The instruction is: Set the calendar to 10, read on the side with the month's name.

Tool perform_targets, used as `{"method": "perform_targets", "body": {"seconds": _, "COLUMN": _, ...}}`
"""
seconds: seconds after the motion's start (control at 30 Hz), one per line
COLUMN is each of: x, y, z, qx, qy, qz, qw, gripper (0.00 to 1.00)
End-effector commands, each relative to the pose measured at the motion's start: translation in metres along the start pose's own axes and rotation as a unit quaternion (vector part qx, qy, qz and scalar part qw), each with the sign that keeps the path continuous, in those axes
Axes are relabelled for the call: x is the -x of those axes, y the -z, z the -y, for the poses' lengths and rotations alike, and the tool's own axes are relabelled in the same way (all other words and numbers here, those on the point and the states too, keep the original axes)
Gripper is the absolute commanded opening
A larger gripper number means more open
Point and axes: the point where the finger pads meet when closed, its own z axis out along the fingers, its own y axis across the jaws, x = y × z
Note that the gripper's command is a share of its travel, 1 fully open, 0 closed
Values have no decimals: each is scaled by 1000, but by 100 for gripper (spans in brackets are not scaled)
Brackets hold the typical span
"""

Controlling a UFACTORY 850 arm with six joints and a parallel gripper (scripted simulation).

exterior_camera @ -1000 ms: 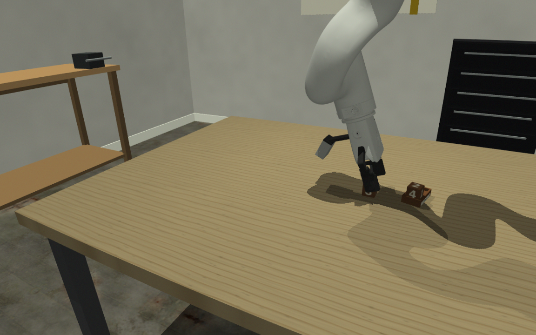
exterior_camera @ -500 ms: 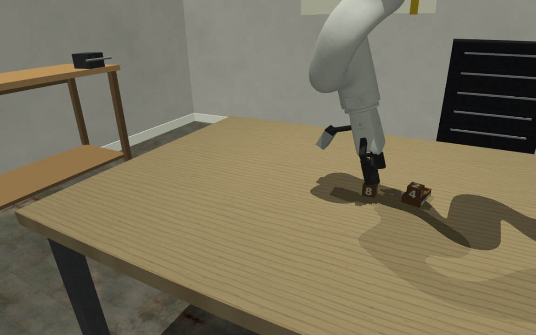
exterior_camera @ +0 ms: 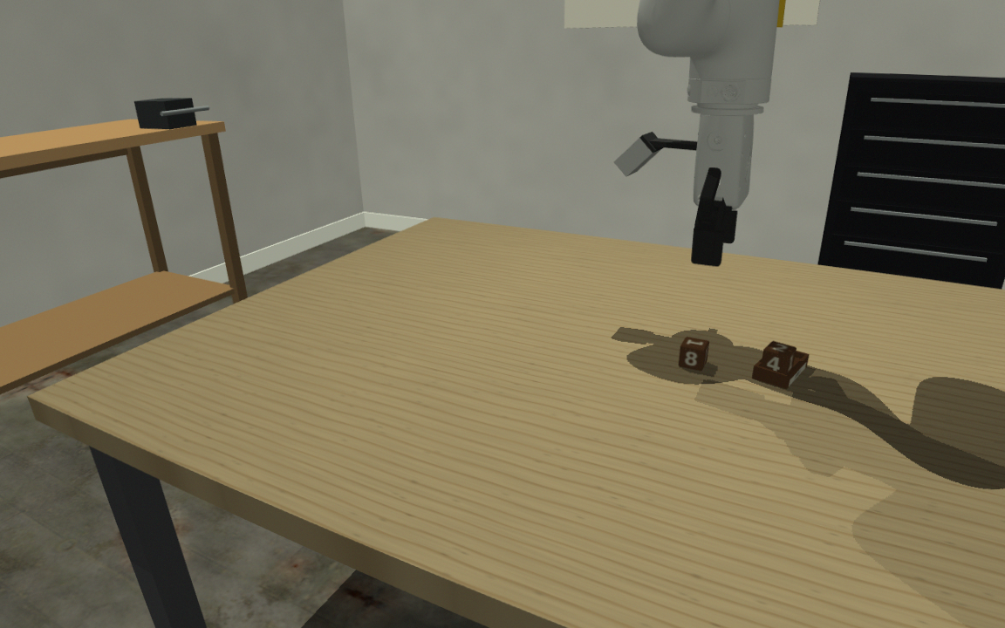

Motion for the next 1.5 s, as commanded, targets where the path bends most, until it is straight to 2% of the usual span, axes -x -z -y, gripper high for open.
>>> {"method": "perform_targets", "body": {"seconds": 0.0, "x": -1, "y": 3, "z": 0, "qx": -2, "qy": 1, "qz": -7, "qw": 1000, "gripper": 100}}
{"method": "perform_targets", "body": {"seconds": 0.57, "x": -1, "y": 3, "z": 0, "qx": -2, "qy": 3, "qz": -7, "qw": 1000, "gripper": 100}}
{"method": "perform_targets", "body": {"seconds": 0.9, "x": -1, "y": 2, "z": 0, "qx": -2, "qy": 36, "qz": -7, "qw": 999, "gripper": 100}}
{"method": "perform_targets", "body": {"seconds": 1.13, "x": -2, "y": 0, "z": 1, "qx": -1, "qy": 117, "qz": -7, "qw": 993, "gripper": 100}}
{"method": "perform_targets", "body": {"seconds": 1.4, "x": -2, "y": -3, "z": 1, "qx": 0, "qy": 251, "qz": -7, "qw": 968, "gripper": 100}}
{"method": "perform_targets", "body": {"seconds": 1.47, "x": -2, "y": -3, "z": 1, "qx": 0, "qy": 251, "qz": -7, "qw": 968, "gripper": 100}}
